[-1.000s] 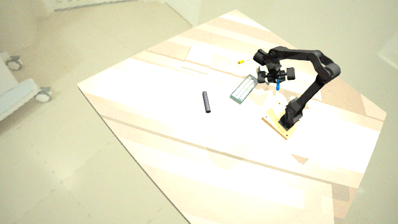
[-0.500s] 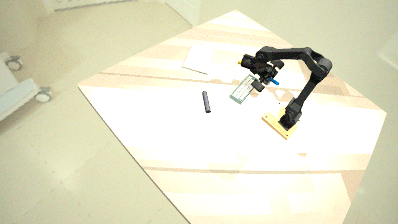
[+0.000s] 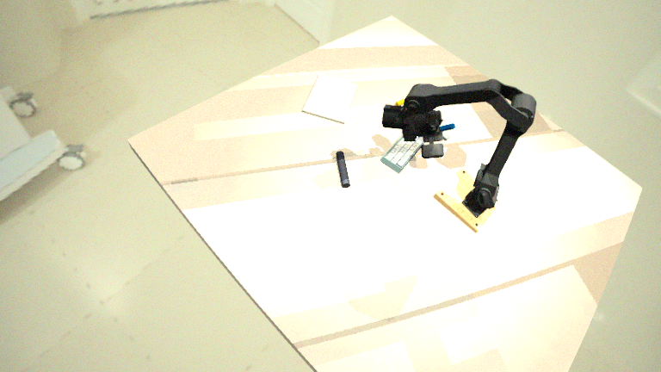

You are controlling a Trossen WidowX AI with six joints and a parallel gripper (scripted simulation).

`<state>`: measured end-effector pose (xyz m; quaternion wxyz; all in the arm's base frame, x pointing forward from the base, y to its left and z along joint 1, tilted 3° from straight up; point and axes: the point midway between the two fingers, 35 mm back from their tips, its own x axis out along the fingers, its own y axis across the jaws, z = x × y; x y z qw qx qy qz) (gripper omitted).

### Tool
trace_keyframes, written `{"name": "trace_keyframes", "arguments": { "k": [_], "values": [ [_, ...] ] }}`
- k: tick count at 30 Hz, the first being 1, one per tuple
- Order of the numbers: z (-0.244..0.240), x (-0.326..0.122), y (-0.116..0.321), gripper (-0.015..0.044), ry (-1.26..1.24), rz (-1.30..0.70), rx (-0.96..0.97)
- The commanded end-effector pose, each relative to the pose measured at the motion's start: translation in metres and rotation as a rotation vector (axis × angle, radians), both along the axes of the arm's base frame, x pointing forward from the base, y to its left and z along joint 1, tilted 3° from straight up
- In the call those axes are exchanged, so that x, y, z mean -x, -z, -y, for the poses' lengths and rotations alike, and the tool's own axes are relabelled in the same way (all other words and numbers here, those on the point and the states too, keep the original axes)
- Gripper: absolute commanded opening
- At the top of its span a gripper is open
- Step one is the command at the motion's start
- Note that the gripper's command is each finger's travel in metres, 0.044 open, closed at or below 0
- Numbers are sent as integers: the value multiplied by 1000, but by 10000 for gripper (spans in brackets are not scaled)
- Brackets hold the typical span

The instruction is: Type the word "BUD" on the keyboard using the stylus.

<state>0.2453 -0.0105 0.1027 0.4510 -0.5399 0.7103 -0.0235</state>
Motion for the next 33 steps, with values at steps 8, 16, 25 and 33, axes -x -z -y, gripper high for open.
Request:
{"name": "trace_keyframes", "arguments": {
  "k": [8, 16, 25, 33],
  "values": [
    [-43, -10, -9, 0, -427, -386, 118],
    [-71, -12, -13, 0, -658, -615, 211],
    [-71, -12, -6, 0, -658, -615, 211],
    [-70, -11, 22, 0, -658, -615, 211]
  ]
}}
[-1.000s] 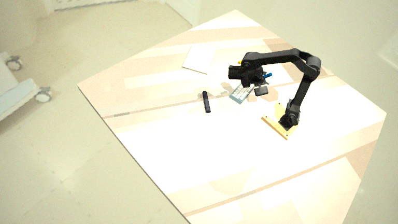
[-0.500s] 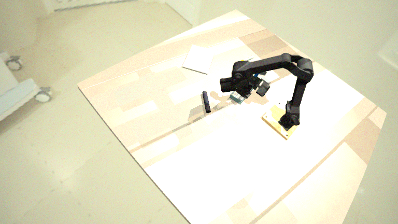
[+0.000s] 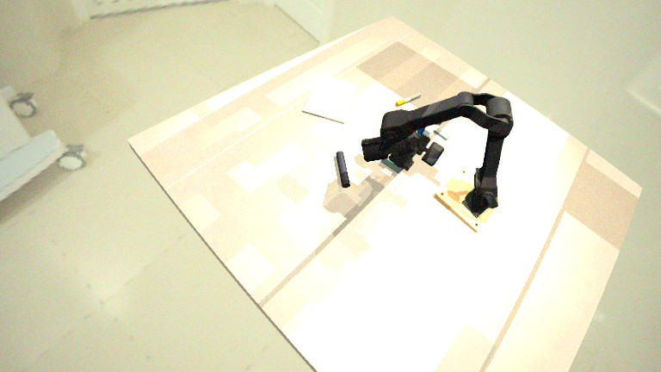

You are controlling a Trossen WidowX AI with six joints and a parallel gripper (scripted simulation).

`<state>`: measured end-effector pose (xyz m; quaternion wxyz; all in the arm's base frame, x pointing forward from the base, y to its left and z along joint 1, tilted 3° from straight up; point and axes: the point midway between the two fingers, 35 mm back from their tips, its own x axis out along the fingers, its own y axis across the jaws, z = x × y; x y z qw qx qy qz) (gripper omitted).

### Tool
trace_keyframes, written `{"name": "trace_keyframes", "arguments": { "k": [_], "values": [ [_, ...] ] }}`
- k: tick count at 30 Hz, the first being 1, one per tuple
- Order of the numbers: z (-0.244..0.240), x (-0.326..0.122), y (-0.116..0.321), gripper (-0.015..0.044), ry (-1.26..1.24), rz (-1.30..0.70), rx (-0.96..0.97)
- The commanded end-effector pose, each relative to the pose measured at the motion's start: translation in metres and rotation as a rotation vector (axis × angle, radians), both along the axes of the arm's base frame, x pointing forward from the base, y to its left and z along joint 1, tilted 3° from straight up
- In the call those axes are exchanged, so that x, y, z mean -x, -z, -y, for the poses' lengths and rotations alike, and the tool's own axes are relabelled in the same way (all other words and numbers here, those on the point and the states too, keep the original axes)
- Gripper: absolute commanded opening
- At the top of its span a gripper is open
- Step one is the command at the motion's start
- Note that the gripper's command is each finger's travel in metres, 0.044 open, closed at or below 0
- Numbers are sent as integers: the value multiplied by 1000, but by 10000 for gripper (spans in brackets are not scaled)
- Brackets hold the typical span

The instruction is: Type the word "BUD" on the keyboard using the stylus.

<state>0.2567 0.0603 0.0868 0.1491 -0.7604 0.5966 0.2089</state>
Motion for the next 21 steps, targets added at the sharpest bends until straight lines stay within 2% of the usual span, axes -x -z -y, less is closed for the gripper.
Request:
{"name": "trace_keyframes", "arguments": {
  "k": [1, 2, 5, 21],
  "values": [
    [1, 1, 6, 0, -5, -5, 4],
    [1, 1, 6, 0, -5, -5, 4],
    [1, 0, 9, 79, -5, -5, 4],
    [1, 1, 16, 81, -5, -5, 4]
  ]
}}
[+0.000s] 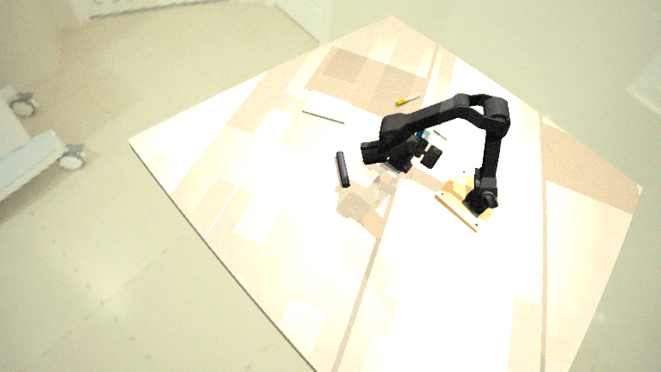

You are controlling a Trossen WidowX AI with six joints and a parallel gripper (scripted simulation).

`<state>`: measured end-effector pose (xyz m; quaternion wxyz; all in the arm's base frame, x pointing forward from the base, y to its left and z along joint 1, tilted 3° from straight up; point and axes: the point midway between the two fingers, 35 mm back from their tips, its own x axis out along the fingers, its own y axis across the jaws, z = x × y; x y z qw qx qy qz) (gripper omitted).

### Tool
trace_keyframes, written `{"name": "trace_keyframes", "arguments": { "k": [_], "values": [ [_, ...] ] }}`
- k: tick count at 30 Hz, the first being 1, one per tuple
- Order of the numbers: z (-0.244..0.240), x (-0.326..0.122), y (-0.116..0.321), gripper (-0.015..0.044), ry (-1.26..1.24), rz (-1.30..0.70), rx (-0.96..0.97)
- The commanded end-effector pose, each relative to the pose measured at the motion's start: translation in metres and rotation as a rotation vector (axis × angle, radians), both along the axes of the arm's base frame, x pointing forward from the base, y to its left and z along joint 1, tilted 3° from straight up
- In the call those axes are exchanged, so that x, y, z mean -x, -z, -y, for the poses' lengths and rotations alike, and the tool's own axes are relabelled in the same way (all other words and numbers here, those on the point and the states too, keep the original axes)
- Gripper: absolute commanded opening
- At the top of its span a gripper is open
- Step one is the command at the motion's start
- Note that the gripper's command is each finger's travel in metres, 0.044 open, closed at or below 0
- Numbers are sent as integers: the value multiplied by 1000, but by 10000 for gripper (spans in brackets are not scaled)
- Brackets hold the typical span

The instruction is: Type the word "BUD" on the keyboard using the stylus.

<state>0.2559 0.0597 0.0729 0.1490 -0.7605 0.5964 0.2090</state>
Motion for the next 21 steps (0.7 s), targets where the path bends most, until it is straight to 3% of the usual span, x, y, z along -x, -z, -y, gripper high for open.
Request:
{"name": "trace_keyframes", "arguments": {
  "k": [1, 21],
  "values": [
    [0, 0, 3, 81, -5, -5, 4],
    [0, 0, 11, 81, -5, -5, 4]
  ]
}}
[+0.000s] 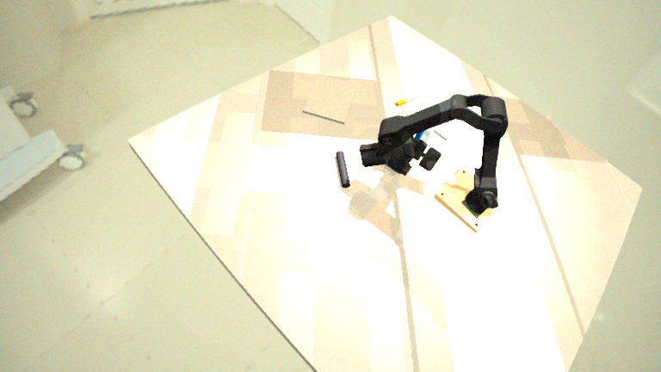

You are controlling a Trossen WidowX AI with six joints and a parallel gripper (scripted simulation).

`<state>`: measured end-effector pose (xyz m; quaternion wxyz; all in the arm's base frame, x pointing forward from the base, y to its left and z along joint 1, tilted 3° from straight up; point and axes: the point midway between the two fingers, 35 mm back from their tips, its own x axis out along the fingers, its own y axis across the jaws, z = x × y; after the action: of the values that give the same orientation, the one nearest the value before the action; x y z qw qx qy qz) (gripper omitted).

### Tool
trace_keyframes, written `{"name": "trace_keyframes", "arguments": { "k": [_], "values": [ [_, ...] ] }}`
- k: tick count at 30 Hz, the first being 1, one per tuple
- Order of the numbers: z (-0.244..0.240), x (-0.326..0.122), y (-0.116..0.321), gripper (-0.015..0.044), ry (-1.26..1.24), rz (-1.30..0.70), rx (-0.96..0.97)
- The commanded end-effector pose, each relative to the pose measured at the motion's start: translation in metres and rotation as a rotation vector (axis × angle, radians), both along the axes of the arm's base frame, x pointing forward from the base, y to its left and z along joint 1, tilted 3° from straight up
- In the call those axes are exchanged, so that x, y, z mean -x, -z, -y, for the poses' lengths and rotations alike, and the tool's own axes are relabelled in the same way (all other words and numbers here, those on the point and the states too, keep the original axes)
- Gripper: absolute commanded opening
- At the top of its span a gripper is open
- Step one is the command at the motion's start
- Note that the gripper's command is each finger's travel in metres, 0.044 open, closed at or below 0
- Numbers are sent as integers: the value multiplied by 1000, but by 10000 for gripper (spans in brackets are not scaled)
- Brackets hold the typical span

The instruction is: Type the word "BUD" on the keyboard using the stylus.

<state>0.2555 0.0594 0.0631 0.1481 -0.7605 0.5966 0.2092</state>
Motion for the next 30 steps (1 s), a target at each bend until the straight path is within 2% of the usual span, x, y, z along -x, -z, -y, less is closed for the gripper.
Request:
{"name": "trace_keyframes", "arguments": {
  "k": [1, 12, 21, 30],
  "values": [
    [0, 0, 2, 81, -4, -4, 3],
    [0, 0, 2, 81, -4, -4, 3],
    [0, -1, -34, 81, -4, -4, 3],
    [0, -1, -32, 78, 0, -3, 2]
  ]
}}
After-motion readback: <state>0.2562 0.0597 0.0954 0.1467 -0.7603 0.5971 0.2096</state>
